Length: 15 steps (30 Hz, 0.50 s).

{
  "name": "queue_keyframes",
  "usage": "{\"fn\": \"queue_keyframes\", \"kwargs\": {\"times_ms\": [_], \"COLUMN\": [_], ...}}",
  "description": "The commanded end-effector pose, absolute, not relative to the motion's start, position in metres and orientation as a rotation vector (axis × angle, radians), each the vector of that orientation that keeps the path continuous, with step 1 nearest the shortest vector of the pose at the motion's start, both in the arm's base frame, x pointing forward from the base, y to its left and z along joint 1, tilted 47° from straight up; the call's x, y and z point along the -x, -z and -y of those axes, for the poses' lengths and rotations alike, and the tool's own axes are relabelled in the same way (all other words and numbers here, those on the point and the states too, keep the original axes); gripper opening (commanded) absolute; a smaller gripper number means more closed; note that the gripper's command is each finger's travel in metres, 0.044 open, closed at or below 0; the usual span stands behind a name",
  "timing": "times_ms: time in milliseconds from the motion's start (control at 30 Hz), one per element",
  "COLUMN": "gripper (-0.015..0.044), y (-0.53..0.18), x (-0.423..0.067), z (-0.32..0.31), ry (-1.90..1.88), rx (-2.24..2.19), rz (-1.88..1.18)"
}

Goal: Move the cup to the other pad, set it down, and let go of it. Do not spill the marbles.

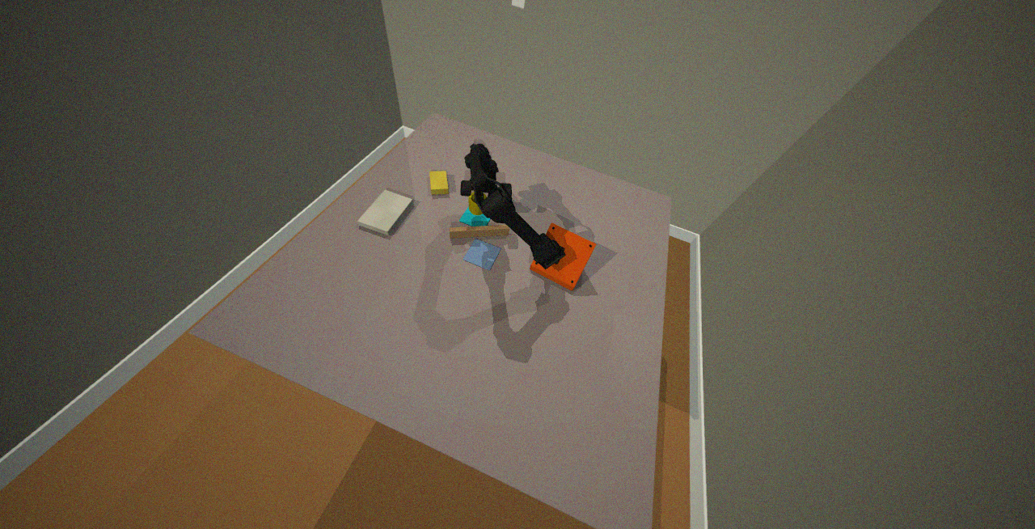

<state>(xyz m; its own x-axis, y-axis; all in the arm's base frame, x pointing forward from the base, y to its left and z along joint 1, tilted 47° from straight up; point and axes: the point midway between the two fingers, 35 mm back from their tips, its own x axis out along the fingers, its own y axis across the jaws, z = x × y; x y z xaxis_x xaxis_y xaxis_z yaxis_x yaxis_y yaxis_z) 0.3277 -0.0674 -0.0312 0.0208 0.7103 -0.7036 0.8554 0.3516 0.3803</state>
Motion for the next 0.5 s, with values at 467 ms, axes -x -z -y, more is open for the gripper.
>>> {"fn": "queue_keyframes", "kwargs": {"times_ms": [467], "gripper": [0.0000], "y": [0.053], "x": [-0.326], "z": [0.045], "ry": [0.204], "rx": [-1.411], "rz": [-1.735]}}
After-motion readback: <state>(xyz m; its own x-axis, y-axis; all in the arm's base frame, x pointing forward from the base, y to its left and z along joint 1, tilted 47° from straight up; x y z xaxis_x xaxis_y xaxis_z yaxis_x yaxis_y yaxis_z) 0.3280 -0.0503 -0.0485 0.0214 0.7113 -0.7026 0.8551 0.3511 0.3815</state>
